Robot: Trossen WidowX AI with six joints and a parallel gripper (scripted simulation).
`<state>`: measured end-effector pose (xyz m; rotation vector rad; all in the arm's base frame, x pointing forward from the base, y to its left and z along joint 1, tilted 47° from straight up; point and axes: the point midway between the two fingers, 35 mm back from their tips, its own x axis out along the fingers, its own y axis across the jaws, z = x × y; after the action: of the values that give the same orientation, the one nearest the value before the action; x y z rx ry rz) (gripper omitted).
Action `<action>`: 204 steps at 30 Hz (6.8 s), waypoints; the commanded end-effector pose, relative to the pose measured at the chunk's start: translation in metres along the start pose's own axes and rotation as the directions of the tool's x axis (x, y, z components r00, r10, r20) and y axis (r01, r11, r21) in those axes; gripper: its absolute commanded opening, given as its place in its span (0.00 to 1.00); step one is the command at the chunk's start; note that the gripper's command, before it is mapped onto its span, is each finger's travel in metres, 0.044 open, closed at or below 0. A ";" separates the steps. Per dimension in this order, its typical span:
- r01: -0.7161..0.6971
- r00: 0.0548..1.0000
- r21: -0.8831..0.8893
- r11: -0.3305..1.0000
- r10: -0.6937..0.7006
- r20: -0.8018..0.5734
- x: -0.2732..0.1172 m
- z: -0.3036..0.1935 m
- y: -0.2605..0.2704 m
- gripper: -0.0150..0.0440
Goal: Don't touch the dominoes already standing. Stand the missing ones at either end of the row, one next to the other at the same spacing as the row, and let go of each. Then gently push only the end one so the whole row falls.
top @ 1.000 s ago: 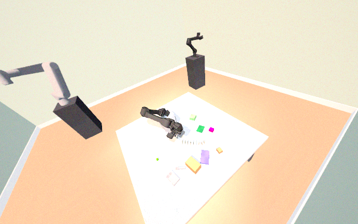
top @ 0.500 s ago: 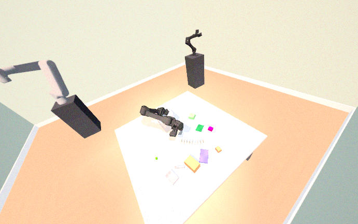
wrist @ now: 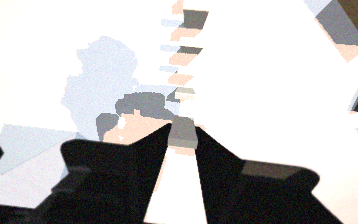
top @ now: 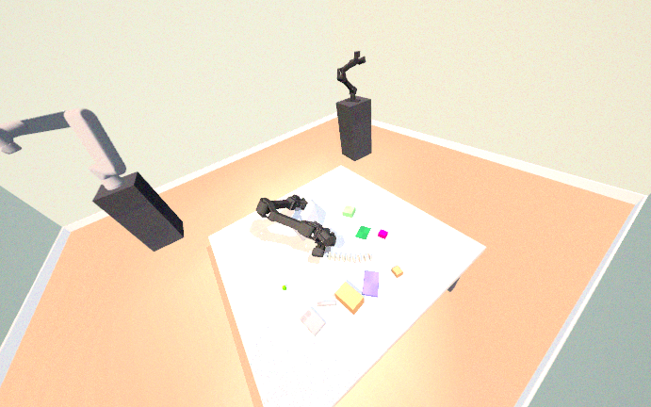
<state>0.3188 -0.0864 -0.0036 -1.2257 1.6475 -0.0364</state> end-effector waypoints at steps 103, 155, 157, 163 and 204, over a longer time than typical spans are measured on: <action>-0.002 1.000 1.000 0.013 -0.018 0.003 -0.017 -0.044 0.001 0.25; -0.002 1.000 1.000 0.013 -0.019 0.002 0.063 -0.021 -0.002 0.25; -0.002 1.000 1.000 0.013 -0.018 0.002 0.063 -0.018 -0.002 0.25; -0.002 1.000 1.000 0.012 -0.018 0.002 0.063 -0.008 -0.002 0.25; -0.004 1.000 1.000 0.011 -0.018 0.004 0.002 0.016 0.002 0.25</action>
<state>0.3293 -0.0792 -0.0141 -0.0056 1.0390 -1.0786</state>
